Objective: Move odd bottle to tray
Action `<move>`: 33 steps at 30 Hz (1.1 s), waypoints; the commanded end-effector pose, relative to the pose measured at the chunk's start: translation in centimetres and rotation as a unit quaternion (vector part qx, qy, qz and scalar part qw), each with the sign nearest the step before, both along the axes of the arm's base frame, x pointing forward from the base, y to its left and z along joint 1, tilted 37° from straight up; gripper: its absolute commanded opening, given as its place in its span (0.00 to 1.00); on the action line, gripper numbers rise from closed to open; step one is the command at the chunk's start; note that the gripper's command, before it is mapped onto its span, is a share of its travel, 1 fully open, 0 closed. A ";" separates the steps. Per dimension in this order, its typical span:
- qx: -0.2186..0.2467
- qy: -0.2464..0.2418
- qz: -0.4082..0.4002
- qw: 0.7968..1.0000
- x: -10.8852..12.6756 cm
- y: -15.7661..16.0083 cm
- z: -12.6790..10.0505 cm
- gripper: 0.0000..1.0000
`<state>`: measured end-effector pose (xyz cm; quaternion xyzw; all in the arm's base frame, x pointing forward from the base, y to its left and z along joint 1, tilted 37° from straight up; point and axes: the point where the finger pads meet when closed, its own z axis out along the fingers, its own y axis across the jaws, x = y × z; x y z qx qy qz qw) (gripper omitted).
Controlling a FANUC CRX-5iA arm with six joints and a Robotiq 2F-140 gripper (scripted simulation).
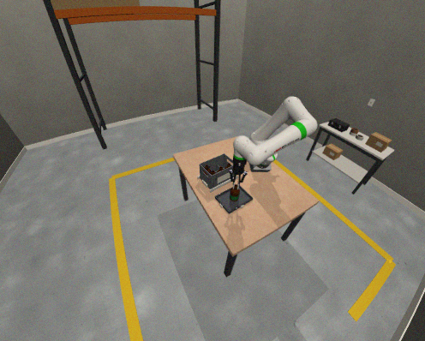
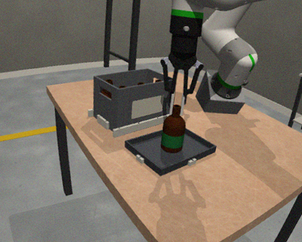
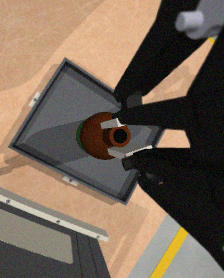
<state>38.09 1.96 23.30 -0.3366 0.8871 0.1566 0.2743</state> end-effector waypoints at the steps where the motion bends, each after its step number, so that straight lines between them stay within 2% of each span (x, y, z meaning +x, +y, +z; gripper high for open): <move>1: 0.000 -0.001 0.000 1.000 0.0 0.0 0.1 0.10; 25: 0.000 -0.001 0.000 1.000 0.0 0.0 0.1 0.10; 26: 0.000 -0.001 0.000 1.000 0.0 0.0 0.1 1.00; 33: 0.000 -0.001 0.000 1.000 0.0 0.0 0.1 1.00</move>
